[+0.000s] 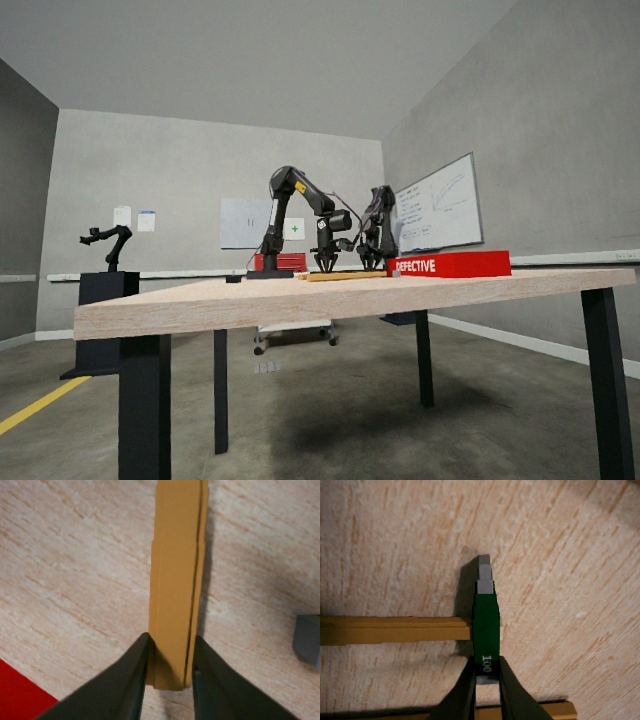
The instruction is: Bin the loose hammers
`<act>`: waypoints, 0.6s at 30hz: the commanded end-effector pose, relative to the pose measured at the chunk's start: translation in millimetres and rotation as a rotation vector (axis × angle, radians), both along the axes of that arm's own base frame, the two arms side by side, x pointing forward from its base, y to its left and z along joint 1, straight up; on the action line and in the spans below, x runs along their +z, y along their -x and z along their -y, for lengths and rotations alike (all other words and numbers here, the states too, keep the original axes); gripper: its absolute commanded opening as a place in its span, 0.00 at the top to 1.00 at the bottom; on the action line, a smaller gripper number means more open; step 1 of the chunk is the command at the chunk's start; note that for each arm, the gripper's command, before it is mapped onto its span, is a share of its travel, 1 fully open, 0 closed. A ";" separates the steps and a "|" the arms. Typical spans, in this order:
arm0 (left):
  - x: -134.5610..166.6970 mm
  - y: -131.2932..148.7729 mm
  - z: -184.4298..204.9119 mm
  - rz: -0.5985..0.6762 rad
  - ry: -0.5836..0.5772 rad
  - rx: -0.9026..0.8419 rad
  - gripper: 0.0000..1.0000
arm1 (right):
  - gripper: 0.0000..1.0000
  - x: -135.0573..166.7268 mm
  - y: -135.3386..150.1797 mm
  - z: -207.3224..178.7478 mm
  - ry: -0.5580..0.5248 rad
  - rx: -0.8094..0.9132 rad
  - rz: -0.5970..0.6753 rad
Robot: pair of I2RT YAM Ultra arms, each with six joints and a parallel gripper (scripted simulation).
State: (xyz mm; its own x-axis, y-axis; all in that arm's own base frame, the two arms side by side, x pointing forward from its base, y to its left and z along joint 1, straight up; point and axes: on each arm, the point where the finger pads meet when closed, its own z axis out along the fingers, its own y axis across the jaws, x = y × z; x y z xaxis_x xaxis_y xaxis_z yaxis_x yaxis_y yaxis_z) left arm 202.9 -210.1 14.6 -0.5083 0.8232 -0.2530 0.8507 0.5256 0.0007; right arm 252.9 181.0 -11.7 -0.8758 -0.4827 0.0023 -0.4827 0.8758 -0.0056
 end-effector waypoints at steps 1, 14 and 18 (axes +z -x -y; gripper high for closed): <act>3.2 -4.3 4.0 0.009 0.012 0.000 0.83 | 1.00 1.3 -3.3 0.2 -0.016 -0.015 0.013; -10.9 11.4 -19.3 -0.057 -0.078 0.013 0.83 | 0.92 1.3 -2.6 14.1 0.044 -0.025 0.014; -14.5 15.2 -24.5 -0.071 -0.098 0.015 0.83 | 0.92 3.6 -7.0 22.5 0.075 -0.026 0.035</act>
